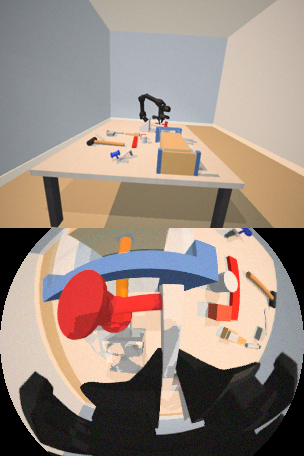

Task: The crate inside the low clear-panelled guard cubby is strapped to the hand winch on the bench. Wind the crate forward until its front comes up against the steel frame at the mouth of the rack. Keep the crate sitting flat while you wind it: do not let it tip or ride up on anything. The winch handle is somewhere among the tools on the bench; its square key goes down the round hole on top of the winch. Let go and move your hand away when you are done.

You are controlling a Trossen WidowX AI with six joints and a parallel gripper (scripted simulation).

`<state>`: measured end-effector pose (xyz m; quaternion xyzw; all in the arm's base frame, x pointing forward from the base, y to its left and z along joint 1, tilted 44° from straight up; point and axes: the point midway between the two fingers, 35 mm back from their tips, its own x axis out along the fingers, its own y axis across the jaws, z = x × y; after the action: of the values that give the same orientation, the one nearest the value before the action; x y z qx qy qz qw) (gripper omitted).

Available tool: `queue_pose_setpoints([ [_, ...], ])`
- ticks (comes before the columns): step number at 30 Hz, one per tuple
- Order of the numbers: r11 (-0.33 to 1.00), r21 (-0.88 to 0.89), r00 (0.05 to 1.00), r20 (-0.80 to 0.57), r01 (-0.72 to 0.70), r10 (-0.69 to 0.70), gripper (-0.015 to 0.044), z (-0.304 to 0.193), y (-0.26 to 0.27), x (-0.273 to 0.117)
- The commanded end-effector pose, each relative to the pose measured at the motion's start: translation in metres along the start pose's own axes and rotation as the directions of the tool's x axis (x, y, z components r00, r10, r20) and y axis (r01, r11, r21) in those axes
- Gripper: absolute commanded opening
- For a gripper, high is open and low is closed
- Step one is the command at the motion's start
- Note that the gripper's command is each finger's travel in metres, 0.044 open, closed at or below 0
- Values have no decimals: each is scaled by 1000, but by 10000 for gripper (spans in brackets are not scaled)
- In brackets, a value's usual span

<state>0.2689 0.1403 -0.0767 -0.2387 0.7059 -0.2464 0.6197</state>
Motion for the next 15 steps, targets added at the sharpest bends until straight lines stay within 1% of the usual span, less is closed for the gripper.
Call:
queue_pose_setpoints([
  [1, 999, -6, 999, 5, -46, 46, 0, 0, 0, -3],
  [15, 959, -8, 959, 10, -285, 285, 0, 1, 0, -3],
])
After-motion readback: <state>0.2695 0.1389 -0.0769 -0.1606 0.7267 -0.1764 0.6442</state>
